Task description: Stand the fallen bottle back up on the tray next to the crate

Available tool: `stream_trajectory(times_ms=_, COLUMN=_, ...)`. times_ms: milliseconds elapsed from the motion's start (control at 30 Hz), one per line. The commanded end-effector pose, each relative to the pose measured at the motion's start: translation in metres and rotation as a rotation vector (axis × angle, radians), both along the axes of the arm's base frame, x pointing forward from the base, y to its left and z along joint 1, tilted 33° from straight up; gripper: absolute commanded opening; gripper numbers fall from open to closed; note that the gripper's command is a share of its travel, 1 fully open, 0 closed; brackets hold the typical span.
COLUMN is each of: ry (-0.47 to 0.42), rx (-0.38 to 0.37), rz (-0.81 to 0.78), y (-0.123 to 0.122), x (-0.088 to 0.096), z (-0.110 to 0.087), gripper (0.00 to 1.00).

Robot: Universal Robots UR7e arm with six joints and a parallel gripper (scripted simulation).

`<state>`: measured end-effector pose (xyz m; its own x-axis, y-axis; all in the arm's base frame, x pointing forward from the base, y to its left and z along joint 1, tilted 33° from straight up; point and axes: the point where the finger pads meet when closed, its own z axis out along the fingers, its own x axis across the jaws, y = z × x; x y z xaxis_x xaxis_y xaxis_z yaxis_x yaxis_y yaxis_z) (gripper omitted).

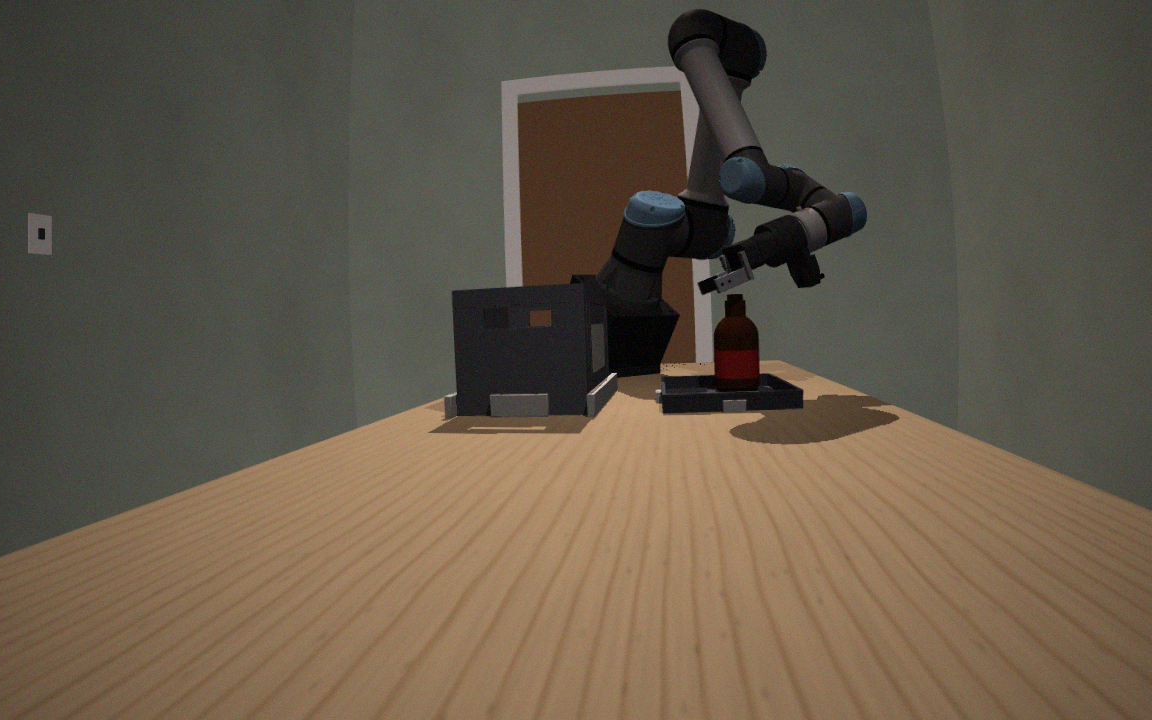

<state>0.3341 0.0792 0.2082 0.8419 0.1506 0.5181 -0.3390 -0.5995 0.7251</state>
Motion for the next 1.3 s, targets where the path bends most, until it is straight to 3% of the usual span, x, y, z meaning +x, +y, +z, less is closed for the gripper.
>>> stream_trajectory(times_ms=0, ry=-0.001, rx=0.000, rz=-0.001, y=-0.003, x=-0.005, z=0.010, gripper=1.00)
stream_trajectory(times_ms=633, ry=-0.001, rx=0.000, rz=-0.001, y=-0.014, x=-0.023, z=0.042, gripper=1.00)
stream_trajectory(times_ms=1267, ry=-0.001, rx=0.000, rz=-0.001, y=-0.018, x=-0.029, z=0.053, gripper=1.00)
